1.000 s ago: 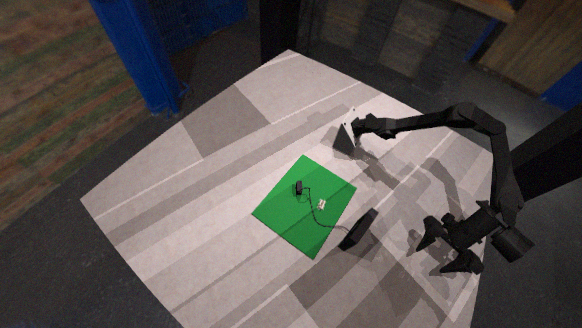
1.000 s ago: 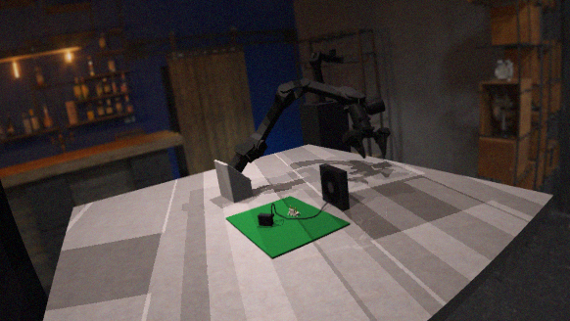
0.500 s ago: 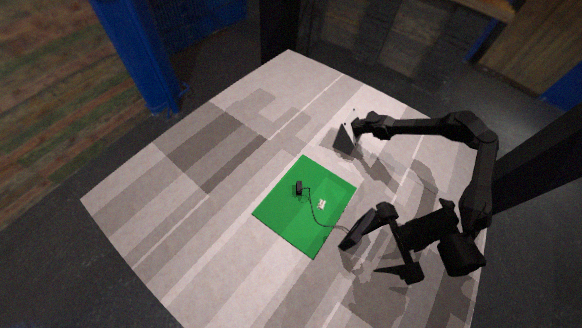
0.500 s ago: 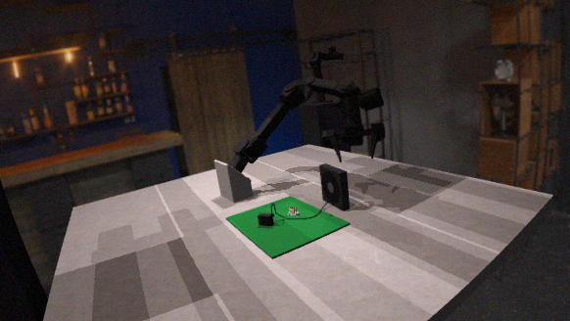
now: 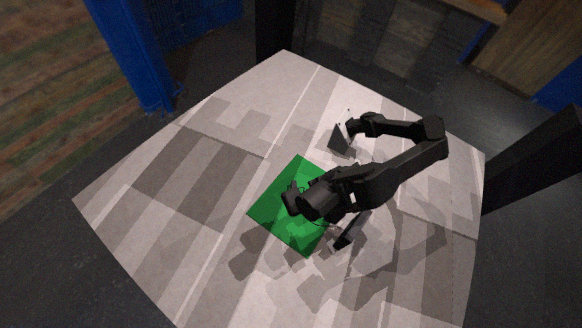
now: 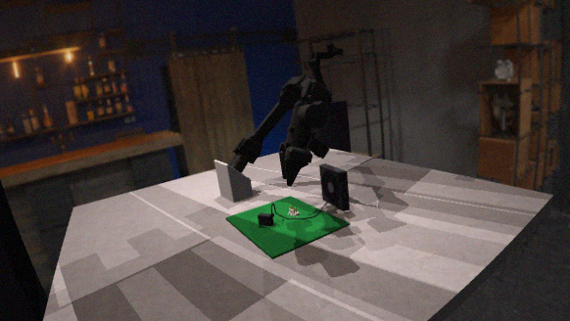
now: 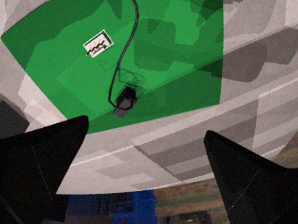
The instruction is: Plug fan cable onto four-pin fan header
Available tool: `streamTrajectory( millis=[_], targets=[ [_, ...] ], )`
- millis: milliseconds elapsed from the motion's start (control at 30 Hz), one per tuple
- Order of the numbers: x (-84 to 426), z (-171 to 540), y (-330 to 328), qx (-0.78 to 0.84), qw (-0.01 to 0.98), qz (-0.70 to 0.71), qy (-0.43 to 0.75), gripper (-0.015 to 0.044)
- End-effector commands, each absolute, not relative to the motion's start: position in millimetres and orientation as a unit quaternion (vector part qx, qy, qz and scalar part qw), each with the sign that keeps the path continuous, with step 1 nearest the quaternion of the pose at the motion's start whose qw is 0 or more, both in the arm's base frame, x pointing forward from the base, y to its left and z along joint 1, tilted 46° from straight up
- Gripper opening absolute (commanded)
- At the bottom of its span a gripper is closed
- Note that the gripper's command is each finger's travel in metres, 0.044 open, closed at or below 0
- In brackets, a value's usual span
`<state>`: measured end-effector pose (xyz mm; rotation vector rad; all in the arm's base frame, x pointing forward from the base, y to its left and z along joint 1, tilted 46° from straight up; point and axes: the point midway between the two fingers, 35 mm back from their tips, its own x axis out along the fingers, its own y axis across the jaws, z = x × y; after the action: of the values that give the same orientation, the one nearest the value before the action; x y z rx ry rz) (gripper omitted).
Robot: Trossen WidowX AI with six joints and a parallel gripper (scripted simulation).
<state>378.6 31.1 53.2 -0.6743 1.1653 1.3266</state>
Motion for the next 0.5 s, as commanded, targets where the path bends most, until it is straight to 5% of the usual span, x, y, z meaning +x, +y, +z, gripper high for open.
streamTrajectory(
  millis=[0,467],
  targets=[
    [357.3,22.4,-1.5,-0.127,0.591,0.536,0.589,0.0440],
    [340.5,-23.0,17.1,-0.048,0.584,0.515,0.625,0.0440]
  ],
)
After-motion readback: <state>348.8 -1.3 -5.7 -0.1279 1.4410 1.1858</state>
